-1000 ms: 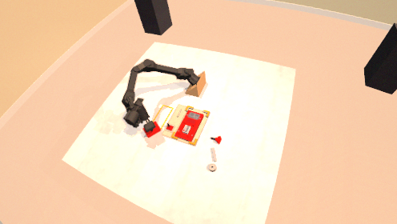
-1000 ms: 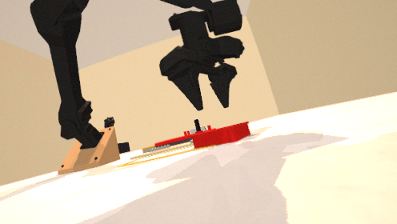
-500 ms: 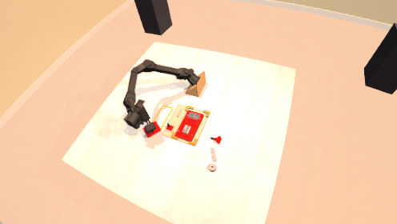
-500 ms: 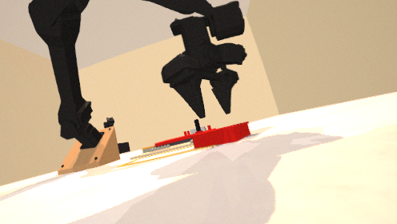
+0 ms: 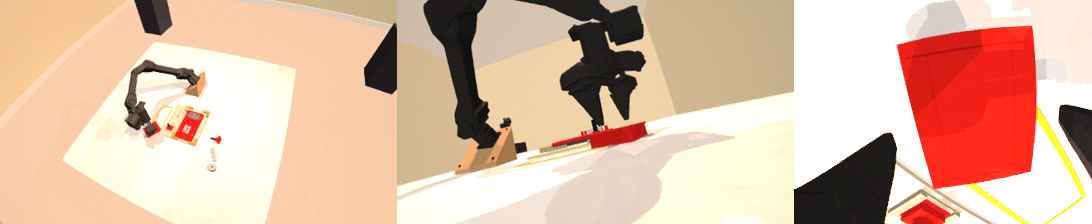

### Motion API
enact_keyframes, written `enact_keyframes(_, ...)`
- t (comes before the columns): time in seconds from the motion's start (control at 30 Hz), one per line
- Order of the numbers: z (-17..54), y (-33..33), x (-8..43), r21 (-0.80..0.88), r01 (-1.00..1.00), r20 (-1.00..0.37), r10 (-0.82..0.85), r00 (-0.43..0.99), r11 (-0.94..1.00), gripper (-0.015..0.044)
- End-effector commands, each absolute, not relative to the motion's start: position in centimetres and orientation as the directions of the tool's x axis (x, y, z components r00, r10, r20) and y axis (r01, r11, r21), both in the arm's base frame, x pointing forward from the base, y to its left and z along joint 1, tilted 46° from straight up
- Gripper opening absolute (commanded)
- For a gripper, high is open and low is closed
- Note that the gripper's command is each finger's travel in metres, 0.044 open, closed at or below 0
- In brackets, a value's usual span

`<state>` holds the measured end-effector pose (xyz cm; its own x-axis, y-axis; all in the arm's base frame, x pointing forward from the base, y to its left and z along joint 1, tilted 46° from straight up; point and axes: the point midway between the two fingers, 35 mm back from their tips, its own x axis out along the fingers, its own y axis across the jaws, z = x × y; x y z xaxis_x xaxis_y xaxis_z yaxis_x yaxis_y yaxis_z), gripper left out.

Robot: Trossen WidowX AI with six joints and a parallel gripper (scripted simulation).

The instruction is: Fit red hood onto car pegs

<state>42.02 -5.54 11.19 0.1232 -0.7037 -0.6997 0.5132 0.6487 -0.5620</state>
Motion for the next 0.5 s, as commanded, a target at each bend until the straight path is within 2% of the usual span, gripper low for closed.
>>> enact_keyframes(0.0, 10.77, -5.83, 41.9, -0.57, 0.506, -0.697, -0.707, 0.12, 0.648, 0.044)
enact_keyframes(0.47, 10.22, -6.39, 41.95, -0.57, 0.506, -0.696, -0.707, 0.12, 0.647, 0.044)
